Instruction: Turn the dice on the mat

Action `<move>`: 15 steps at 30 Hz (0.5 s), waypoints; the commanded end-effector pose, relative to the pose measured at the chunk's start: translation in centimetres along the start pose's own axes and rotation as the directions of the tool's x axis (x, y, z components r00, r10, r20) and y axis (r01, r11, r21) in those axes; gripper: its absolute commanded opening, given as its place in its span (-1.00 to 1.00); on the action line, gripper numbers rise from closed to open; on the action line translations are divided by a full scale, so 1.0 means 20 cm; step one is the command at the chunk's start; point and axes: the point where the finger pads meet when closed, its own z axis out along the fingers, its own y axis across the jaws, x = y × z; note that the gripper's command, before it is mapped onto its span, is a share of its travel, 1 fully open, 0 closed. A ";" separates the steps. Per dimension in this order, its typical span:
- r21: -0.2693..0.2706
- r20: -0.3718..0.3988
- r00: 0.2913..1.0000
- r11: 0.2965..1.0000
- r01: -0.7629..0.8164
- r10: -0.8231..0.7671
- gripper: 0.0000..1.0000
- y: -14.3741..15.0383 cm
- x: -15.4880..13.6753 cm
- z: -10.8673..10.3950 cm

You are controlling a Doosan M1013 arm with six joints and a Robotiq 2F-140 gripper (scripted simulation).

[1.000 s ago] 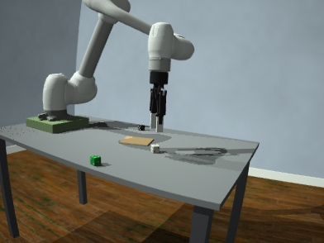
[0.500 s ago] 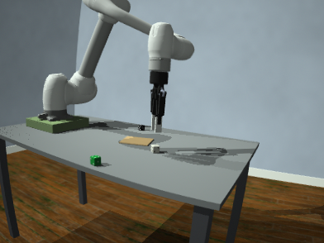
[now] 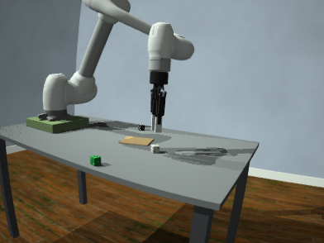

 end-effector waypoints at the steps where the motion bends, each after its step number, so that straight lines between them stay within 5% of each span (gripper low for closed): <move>1: 0.000 0.000 1.000 1.000 0.000 0.000 -0.30 0.00 0.00 0.00; 15: 0.000 0.000 1.000 1.000 0.000 0.000 -0.30 0.00 0.00 0.04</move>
